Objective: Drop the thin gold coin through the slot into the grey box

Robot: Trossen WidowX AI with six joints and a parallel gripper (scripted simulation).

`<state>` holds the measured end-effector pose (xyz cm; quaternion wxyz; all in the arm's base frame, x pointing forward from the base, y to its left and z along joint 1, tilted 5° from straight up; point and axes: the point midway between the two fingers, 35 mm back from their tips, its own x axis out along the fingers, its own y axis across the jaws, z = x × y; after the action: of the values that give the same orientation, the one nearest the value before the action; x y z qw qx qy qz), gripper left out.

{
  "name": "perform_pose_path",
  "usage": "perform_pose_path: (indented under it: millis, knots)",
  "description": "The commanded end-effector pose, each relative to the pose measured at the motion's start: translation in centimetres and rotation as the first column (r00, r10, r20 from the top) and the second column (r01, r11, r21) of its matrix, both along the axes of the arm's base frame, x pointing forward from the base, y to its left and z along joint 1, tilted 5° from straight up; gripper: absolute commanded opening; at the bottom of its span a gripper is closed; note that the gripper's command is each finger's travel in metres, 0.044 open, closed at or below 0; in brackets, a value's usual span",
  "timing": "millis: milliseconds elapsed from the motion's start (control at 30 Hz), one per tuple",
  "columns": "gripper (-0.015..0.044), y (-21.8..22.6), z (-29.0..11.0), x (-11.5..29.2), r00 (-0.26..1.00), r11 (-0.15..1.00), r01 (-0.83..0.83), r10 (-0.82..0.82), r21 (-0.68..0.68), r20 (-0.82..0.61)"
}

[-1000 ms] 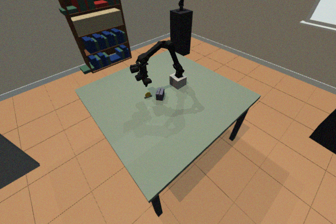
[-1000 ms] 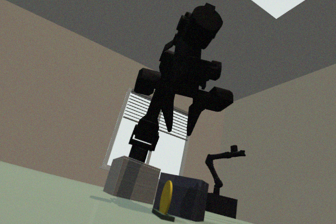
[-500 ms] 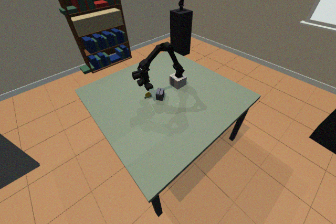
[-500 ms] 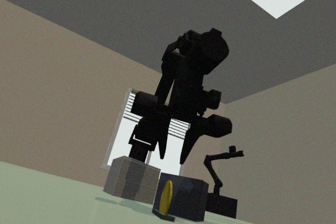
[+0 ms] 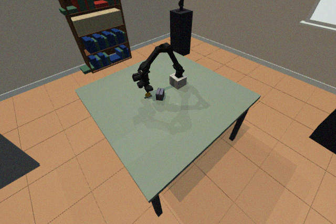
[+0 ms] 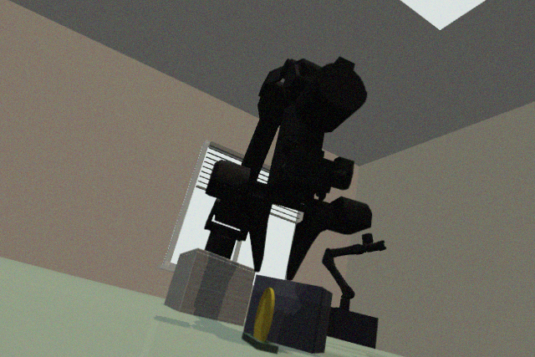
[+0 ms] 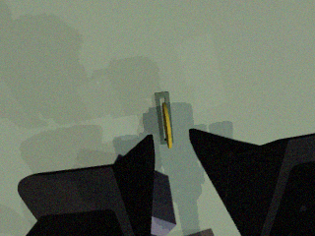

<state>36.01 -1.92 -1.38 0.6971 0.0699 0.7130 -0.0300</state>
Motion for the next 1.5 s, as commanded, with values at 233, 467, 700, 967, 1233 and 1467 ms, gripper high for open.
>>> perform_pose_path:
  millis: [233, 467, 700, 967, 1233, 1467]
  knots:
    - [0.0161, 0.1, -2.2, -0.3, 1.000, 1.000, 0.005, -0.005, -0.002, -0.016]
    - [0.0161, 0.2, -3.3, -0.4, 1.000, 1.000, 0.005, -0.005, -0.002, -0.016]
    - [0.0161, 0.3, -4.5, -0.5, 1.000, 1.000, 0.005, -0.005, -0.002, -0.016]
    - [0.0161, 0.3, -5.7, -0.6, 1.000, 1.000, 0.005, -0.005, -0.002, -0.016]
    - [0.0003, 0.4, -5.8, -0.6, 1.000, 1.000, 0.005, -0.005, -0.002, -0.016]
    - [0.0000, 0.4, -5.8, -0.6, 1.000, 1.000, 0.005, -0.005, -0.002, -0.016]
